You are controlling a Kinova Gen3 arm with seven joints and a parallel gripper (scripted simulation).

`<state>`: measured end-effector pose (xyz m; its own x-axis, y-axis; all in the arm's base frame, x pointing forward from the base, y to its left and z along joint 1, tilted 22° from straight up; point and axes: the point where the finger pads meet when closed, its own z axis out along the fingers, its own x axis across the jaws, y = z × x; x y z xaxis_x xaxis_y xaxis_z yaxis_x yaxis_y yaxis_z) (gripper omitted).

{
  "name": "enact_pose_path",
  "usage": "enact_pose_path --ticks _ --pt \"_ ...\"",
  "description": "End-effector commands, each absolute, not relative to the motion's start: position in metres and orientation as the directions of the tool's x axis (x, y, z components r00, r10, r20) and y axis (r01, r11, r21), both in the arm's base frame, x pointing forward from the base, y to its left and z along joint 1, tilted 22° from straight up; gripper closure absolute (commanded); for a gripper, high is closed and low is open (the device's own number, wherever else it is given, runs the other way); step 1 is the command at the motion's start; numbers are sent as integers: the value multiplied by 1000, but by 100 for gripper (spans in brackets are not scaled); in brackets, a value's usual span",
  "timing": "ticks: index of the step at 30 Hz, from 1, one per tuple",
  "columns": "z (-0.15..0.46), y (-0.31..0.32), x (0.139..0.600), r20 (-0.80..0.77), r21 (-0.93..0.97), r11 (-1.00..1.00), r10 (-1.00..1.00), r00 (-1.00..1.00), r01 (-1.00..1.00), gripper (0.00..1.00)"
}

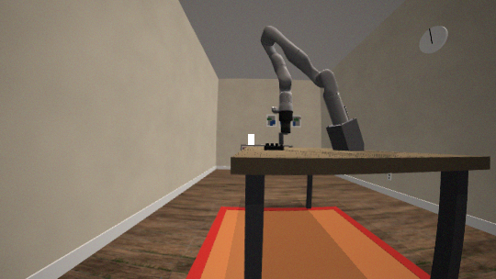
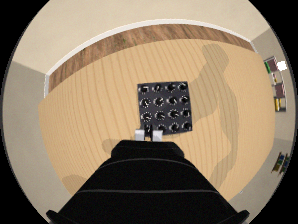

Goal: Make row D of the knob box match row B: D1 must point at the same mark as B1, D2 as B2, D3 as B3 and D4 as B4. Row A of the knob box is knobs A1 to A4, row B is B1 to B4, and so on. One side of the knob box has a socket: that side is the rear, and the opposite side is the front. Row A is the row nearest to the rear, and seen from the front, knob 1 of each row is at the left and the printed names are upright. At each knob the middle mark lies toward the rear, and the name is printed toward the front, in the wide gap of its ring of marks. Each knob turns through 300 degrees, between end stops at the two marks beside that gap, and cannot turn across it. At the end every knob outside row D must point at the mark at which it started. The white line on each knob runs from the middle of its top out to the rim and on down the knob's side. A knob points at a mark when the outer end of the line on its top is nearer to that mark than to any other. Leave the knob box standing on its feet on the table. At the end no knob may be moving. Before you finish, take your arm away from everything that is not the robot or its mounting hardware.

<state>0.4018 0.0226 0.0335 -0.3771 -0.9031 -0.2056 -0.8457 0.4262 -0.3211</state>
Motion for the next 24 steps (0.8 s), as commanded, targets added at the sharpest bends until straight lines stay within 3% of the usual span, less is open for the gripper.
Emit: enact_pose_path --ticks 1,24 --pt "33 22 402 -193 -332 396 -917 -349 -856 70" --pt "33 22 402 -174 -342 344 -938 -301 -874 70"
